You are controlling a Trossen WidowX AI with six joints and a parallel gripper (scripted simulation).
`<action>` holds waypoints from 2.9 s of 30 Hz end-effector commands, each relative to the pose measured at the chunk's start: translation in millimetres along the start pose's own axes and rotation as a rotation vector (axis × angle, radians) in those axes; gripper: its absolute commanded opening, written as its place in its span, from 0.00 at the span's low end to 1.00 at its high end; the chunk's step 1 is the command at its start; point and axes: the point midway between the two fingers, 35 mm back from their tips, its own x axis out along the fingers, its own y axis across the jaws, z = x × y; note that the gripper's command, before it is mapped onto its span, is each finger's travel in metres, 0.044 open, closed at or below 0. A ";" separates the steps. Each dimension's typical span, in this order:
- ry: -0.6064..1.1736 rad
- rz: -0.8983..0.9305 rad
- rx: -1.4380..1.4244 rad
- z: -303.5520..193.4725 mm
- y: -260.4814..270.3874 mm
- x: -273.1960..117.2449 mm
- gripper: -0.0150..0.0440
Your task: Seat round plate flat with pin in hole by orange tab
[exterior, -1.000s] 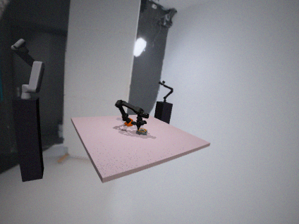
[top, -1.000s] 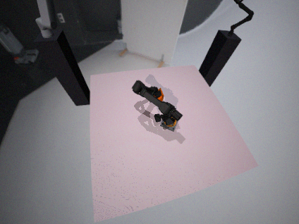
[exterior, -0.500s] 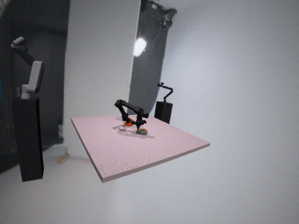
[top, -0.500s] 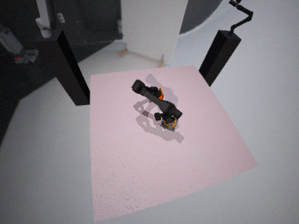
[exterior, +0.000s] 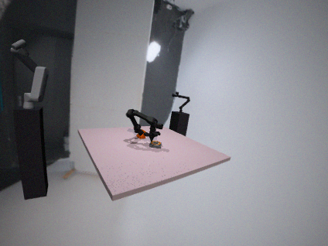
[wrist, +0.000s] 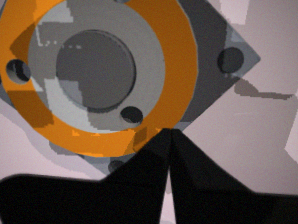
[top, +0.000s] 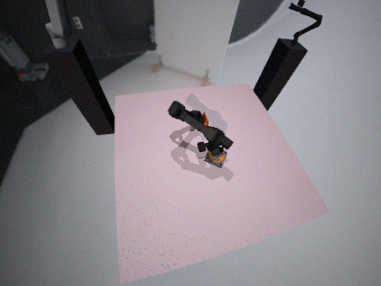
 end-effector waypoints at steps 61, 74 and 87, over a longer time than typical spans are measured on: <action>0.011 0.003 -0.002 -16.0 60.4 -2.2 0.25; 0.007 0.000 -0.012 -18.3 59.9 -37.4 0.25; 0.007 0.000 -0.012 -18.3 59.9 -37.4 0.25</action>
